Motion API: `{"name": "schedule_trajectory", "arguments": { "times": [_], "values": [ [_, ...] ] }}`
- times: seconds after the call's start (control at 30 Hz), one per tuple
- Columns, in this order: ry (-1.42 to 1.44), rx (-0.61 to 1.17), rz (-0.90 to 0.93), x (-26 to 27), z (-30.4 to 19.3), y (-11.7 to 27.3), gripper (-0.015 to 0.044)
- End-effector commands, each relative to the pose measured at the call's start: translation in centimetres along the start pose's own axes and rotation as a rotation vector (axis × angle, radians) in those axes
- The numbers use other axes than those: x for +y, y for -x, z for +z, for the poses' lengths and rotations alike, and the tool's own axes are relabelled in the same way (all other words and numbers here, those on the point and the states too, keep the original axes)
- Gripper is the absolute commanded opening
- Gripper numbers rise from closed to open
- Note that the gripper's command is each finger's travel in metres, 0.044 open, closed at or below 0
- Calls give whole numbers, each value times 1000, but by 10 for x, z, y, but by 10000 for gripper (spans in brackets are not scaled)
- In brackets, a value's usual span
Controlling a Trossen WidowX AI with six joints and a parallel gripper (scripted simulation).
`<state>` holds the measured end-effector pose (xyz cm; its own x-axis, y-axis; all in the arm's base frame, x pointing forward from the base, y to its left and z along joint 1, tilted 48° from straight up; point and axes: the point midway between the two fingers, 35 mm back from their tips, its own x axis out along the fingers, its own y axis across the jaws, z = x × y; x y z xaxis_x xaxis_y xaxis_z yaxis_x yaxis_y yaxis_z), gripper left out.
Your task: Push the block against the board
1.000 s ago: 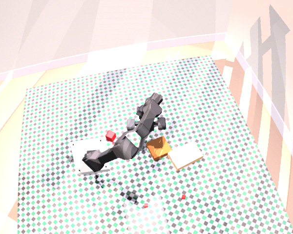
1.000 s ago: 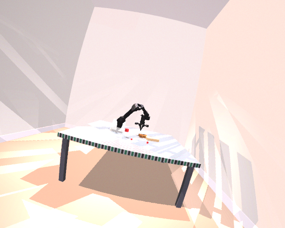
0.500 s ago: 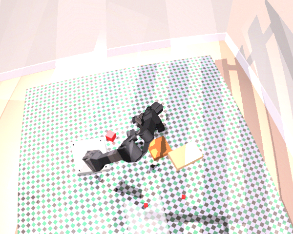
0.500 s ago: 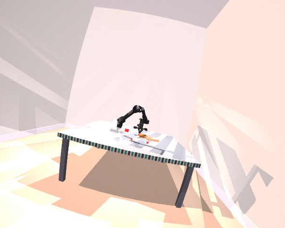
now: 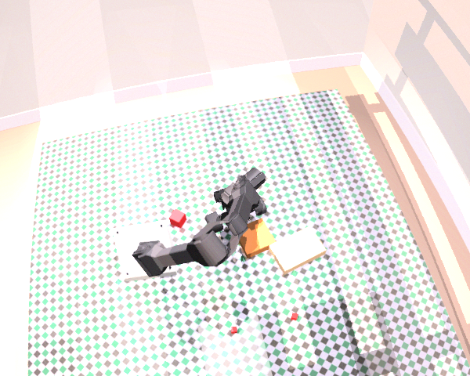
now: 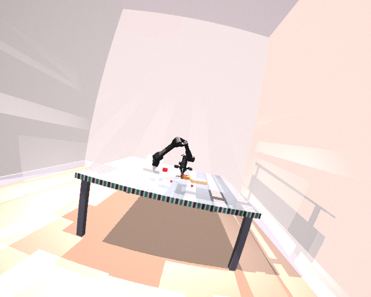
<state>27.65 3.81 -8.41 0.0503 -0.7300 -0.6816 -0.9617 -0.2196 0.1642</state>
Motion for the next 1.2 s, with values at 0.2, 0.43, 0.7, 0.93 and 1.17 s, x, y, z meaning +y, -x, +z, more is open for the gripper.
{"name": "schedule_trajectory", "arguments": {
  "times": [0.2,0.43,0.7,0.93,1.17],
  "values": [
    [4,1,0,0,-10,0,0],
    [4,1,-1,-1,1,0,0],
    [4,0,-1,-1,14,0,0],
    [3,1,0,-1,26,0,0],
    [3,2,0,-1,37,-1,0]
  ]
}}
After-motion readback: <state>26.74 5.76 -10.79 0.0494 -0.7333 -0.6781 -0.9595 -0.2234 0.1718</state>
